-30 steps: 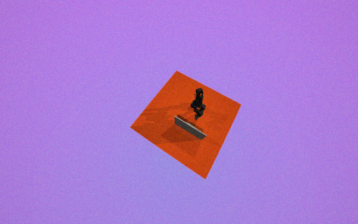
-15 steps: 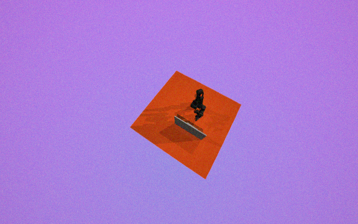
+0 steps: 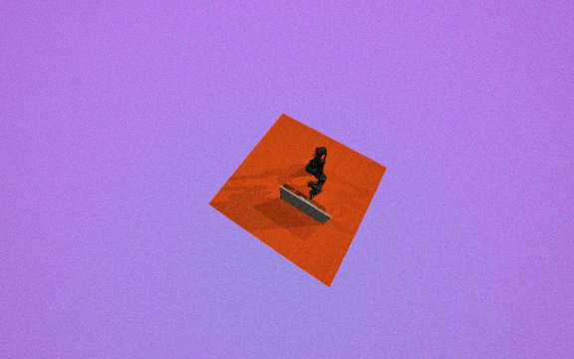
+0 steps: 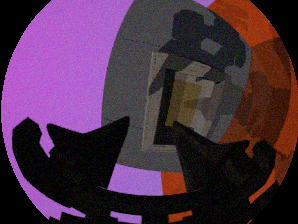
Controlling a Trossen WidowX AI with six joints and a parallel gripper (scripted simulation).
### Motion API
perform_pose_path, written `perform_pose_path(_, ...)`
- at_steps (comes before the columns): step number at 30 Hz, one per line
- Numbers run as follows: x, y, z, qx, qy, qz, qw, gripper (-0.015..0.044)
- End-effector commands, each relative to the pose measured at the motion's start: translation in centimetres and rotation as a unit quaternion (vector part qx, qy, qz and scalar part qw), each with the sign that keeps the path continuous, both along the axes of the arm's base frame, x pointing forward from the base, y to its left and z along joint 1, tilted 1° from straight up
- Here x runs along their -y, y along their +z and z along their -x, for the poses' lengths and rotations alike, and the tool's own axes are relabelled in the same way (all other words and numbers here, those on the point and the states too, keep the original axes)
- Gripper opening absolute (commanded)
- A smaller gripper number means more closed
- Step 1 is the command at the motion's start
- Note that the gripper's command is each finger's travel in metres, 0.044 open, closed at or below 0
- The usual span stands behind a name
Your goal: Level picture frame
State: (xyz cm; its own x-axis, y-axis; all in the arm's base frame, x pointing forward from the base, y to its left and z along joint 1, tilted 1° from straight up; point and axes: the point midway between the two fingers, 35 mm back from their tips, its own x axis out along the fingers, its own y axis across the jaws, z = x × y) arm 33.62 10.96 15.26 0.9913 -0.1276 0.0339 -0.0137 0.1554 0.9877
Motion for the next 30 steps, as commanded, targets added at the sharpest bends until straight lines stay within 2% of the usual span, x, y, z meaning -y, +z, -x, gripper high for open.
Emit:
perform_pose_path(1,-0.1,0.0,-0.1,-0.001,0.003,-0.001,1.000,0.0260)
perform_pose_path(30,0.4,0.2,-4.0,0.002,0.003,-0.001,1.000,0.0260)
